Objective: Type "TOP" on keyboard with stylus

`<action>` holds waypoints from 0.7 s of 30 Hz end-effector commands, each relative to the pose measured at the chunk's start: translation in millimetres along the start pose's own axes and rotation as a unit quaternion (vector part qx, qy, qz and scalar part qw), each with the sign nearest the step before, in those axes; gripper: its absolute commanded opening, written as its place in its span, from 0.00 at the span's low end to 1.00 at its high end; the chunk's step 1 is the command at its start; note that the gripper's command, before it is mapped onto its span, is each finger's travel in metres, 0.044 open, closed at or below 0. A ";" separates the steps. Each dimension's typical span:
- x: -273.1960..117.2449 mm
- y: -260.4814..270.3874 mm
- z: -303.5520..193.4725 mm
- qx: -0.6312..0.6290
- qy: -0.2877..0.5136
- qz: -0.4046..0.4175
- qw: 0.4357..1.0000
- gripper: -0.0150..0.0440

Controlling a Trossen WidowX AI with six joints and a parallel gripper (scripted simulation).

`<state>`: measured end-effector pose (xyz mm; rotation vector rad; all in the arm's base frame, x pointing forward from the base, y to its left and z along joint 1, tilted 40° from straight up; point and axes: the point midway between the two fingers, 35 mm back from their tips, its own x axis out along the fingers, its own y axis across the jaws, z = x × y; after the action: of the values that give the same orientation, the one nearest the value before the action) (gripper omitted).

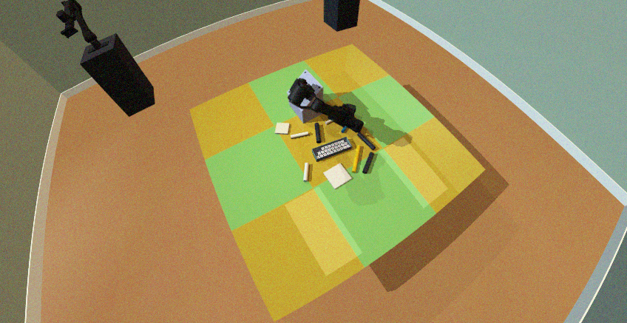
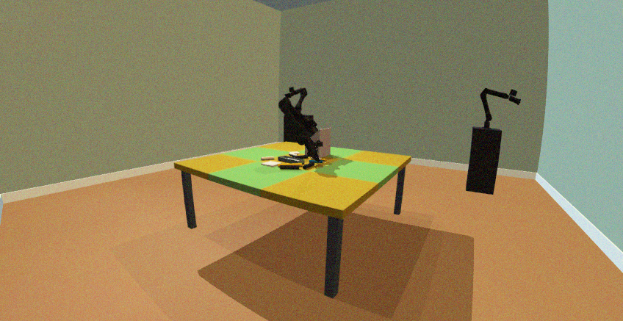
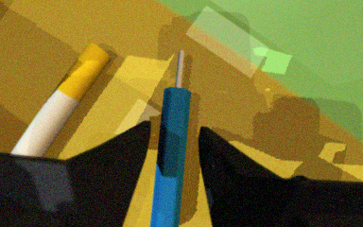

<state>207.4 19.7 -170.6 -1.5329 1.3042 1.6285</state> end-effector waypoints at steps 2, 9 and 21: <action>4.1 0.8 -3.1 -0.001 0.002 0.002 1.000 0.51; 4.5 0.8 -3.4 -0.001 0.002 0.002 1.000 0.51; 3.7 0.7 -1.9 0.001 0.000 0.002 1.000 0.25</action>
<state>206.5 16.8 -173.8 -1.5294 1.3080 1.6305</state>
